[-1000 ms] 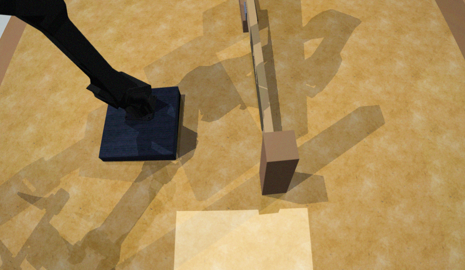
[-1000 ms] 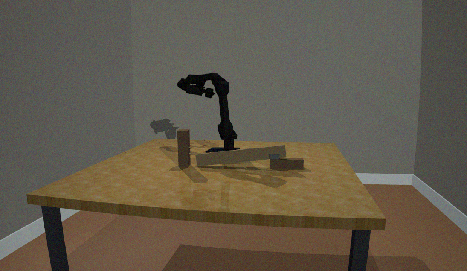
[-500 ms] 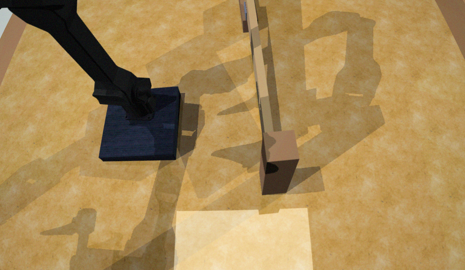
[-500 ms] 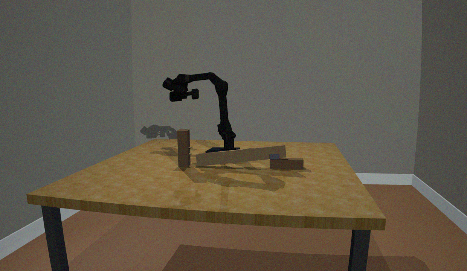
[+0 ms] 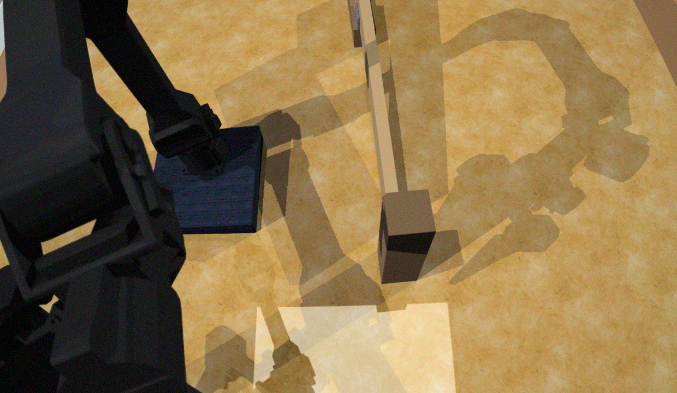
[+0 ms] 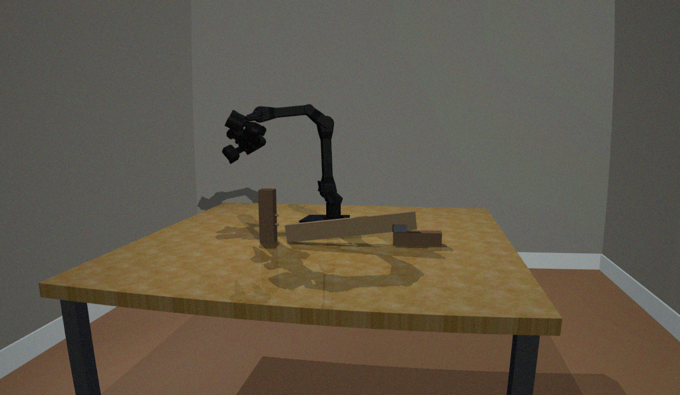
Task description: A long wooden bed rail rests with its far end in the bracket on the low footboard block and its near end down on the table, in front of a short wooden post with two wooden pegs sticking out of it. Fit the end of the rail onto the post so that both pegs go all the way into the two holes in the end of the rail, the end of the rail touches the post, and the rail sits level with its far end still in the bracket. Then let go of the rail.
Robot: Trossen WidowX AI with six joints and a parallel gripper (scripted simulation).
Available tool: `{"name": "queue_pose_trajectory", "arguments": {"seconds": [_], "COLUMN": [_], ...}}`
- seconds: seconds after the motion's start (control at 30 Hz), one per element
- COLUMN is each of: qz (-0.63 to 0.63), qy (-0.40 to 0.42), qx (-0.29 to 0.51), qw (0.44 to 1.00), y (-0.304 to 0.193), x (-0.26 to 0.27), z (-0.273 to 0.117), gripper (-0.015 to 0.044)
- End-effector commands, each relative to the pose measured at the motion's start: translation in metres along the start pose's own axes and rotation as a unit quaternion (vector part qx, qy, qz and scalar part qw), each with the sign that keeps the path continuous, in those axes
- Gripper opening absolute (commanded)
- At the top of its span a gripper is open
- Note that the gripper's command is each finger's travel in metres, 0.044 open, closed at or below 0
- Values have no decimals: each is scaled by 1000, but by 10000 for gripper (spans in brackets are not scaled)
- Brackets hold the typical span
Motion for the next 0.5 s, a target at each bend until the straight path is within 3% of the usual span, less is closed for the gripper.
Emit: {"name": "queue_pose_trajectory", "arguments": {"seconds": [0.0,0.23,0.47], "qz": [-91,-287,-473], "qy": [84,247,392], "qx": [-4,-28,-77], "qw": [992,925,785], "y": [-18,-65,-125], "x": [24,64,79], "z": [-31,-98,-169], "gripper": [440,440,440]}}
Point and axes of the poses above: the point midway between the two fingers, 35 mm back from their tips, its own z axis out along the fingers, its own x axis across the jaws, y = z × x, the point moved 10 cm from there along -z, back along the fingers, and after that the axes turned 2 degrees about z, right-handed, at the moved point
